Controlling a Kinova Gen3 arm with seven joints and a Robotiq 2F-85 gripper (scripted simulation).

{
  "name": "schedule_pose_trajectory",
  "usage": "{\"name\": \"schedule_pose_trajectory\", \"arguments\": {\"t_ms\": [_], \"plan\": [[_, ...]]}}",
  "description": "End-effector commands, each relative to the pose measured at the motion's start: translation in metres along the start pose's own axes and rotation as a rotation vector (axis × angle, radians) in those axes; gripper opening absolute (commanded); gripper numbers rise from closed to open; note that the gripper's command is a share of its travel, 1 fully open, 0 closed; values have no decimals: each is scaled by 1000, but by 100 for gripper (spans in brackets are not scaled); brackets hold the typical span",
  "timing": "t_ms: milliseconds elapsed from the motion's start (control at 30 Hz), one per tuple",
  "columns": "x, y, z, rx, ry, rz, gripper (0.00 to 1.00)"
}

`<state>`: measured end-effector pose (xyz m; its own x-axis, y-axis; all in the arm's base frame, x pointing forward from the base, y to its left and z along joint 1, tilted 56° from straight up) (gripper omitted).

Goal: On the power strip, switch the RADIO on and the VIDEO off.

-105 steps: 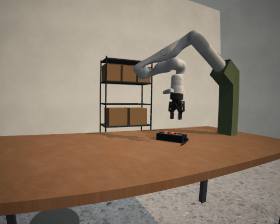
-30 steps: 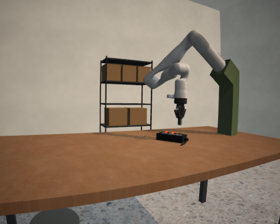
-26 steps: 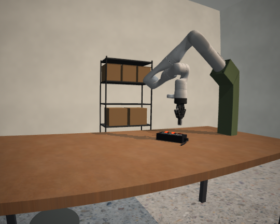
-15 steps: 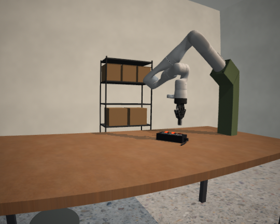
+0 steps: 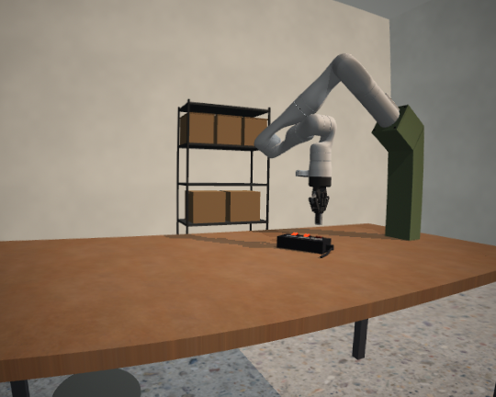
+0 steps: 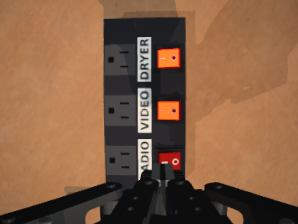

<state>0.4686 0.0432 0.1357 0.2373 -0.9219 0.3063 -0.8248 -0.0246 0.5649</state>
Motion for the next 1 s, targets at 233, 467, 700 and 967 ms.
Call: {"name": "schedule_pose_trajectory", "arguments": {"t_ms": [233, 467, 700, 967], "plan": [[0, -12, 0, -1, -2, 0, 0], [0, -20, 0, -1, -2, 0, 0], [-1, -27, 0, -1, -2, 0, 0], [-1, -32, 0, -1, -2, 0, 0]]}}
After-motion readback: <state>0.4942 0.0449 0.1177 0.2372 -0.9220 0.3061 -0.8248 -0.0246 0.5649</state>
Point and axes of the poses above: the point where the finger pads meet when closed, its own y axis back along the fingers, its own z axis across the jaws, x = y × z, the point moved 7 cm from there along y, back along the fingers, and after that the axes turned 7 degrees about -y, right-handed, at the moved point
